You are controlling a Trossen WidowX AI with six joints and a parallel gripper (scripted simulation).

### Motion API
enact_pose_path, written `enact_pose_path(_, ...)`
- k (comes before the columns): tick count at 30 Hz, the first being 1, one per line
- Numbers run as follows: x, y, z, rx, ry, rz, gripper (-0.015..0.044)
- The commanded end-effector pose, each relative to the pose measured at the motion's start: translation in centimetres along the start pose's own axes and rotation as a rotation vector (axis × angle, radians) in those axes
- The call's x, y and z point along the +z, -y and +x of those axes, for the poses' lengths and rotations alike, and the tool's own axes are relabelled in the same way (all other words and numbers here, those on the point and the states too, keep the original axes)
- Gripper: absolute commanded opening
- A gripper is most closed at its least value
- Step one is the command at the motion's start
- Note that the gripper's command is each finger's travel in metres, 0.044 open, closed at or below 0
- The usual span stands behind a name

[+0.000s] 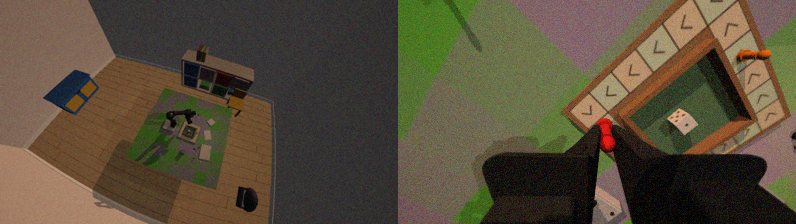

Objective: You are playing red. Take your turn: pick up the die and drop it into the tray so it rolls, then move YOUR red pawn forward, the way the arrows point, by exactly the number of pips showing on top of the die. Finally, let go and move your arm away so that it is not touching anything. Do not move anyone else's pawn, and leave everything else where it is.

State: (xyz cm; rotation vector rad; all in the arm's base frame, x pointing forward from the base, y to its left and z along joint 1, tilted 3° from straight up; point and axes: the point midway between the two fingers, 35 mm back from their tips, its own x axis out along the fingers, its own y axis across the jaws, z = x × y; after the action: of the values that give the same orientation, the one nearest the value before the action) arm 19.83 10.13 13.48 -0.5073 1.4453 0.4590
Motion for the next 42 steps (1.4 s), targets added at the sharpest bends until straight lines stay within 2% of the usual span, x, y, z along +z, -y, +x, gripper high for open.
enact_pose_path(1,-0.8,-0.5,1.4,-0.004,-0.007,0.003,0.0000)
enact_pose_path(17,-2.4,-1.7,5.2,-0.004,-0.008,0.004,0.0000)
enact_pose_path(24,-2.4,-1.7,7.9,-0.004,-0.008,0.004,0.0000)
enact_pose_path(42,-2.5,-1.7,9.7,-0.004,-0.008,0.004,0.0000)
